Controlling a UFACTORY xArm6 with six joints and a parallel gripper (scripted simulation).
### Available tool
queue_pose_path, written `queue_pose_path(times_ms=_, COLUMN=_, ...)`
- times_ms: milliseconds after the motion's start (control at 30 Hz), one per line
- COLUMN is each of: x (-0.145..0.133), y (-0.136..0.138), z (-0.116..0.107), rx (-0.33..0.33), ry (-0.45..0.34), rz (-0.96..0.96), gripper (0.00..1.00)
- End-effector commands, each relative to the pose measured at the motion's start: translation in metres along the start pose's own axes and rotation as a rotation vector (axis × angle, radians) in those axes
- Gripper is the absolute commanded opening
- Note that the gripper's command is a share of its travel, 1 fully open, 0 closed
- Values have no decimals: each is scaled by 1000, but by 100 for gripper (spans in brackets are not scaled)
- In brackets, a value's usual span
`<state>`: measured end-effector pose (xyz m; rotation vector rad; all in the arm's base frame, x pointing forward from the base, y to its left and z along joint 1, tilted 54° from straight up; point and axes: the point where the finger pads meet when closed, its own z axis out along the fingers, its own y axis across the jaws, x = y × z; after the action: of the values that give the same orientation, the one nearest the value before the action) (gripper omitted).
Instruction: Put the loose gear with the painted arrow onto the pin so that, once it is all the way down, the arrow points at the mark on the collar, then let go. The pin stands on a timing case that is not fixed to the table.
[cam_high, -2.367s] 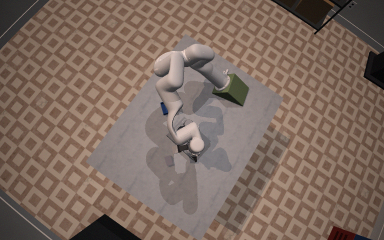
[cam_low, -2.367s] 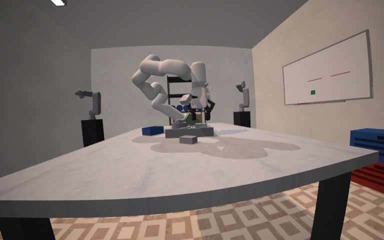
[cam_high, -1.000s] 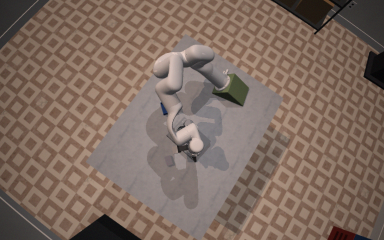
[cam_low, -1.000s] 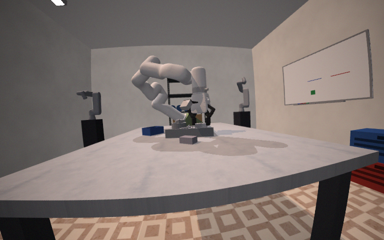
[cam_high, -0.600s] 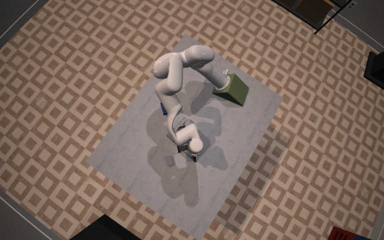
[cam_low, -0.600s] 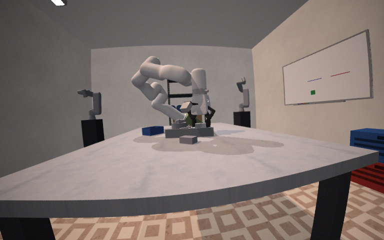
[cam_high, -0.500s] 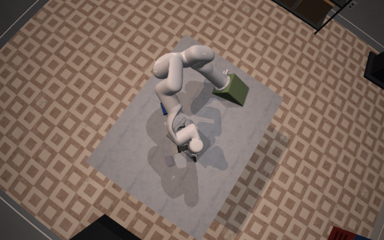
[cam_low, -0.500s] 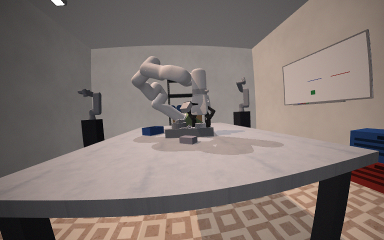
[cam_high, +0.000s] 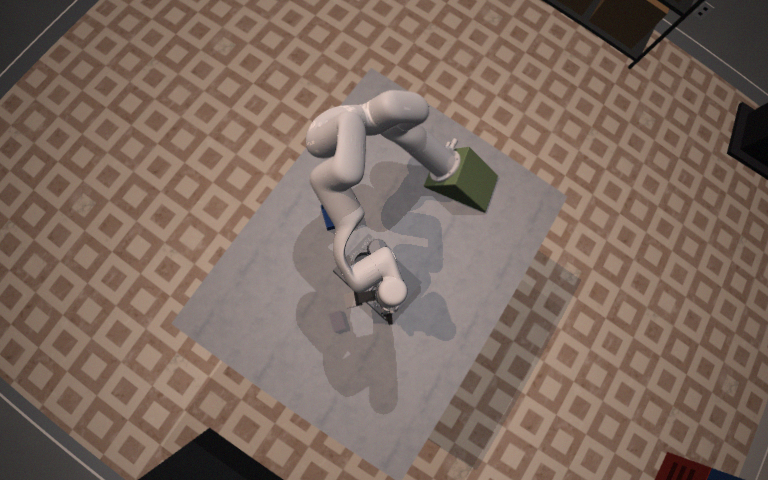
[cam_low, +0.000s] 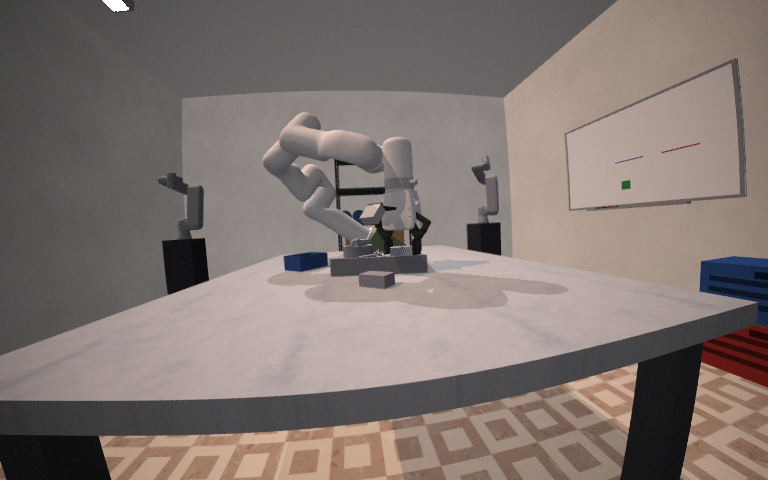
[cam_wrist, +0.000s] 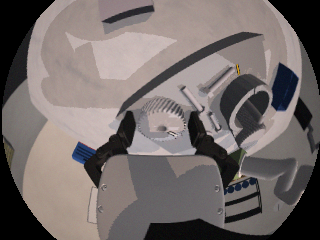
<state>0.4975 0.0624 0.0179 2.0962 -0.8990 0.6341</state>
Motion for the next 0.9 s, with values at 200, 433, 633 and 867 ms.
queue_pose_path(times_ms=200, x=0, y=0, z=0, rx=0, ry=0, rz=0, gripper=0)
queue_pose_path(times_ms=433, x=0, y=0, z=0, rx=0, ry=0, rz=0, gripper=0)
queue_pose_path(times_ms=633, x=0, y=0, z=0, rx=0, ry=0, rz=0, gripper=0)
queue_pose_path(times_ms=867, x=0, y=0, z=0, rx=0, ry=0, rz=0, gripper=0)
